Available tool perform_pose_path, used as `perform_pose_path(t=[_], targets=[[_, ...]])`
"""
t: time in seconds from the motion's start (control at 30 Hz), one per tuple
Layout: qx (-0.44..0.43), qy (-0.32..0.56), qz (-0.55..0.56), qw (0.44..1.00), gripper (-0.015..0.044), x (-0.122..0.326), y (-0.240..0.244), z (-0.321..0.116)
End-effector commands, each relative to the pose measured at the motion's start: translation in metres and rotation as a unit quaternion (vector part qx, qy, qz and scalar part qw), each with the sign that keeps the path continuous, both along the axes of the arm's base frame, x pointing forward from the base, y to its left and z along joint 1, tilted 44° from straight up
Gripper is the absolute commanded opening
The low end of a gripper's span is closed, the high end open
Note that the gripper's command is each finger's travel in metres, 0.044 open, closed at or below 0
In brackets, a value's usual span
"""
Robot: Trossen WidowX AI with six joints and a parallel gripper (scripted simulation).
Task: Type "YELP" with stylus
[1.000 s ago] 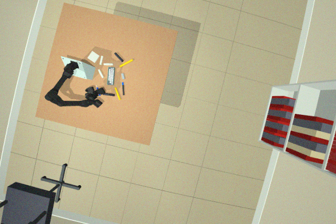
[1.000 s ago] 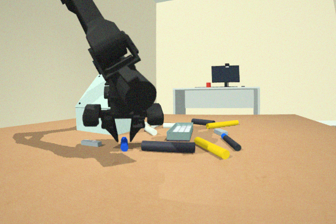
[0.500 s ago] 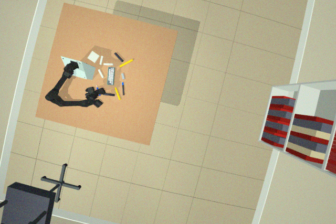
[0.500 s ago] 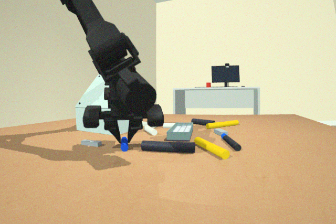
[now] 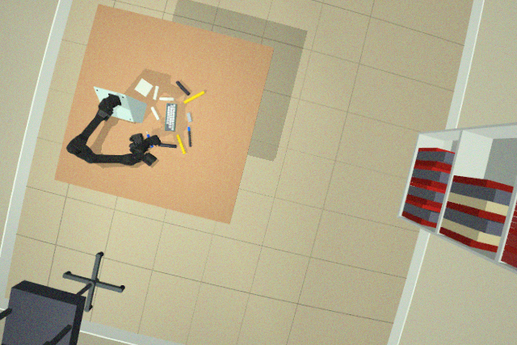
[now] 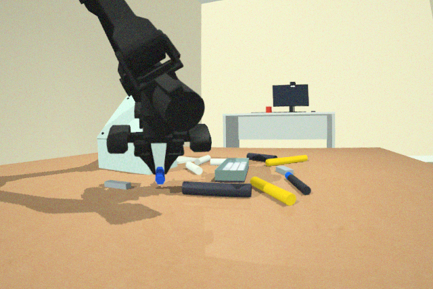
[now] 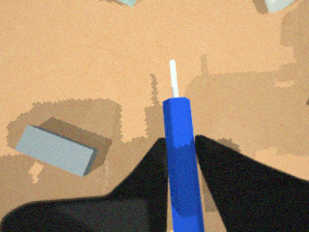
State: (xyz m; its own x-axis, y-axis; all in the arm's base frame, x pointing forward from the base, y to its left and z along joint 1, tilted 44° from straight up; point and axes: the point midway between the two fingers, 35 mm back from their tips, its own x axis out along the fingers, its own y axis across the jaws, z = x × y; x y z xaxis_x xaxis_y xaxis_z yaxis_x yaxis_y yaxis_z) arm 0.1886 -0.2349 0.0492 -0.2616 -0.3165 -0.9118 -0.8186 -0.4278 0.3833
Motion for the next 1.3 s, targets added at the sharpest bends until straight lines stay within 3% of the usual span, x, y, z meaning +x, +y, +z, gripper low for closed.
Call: perform_pose_path(t=[0.0, 0.33, 0.8, 1.27], targets=[[-0.002, -0.002, 0.0, 1.0, 0.0, -0.001, 0.016, 0.017], [-0.002, -0.004, -0.007, 1.0, 0.0, 0.0, 0.019, 0.018], [-0.02, -0.054, -0.189, 0.98, 0.0, 0.021, 0.041, 0.0], [-0.045, -0.088, -0.377, 0.921, 0.0, 0.038, 0.065, -0.015]])
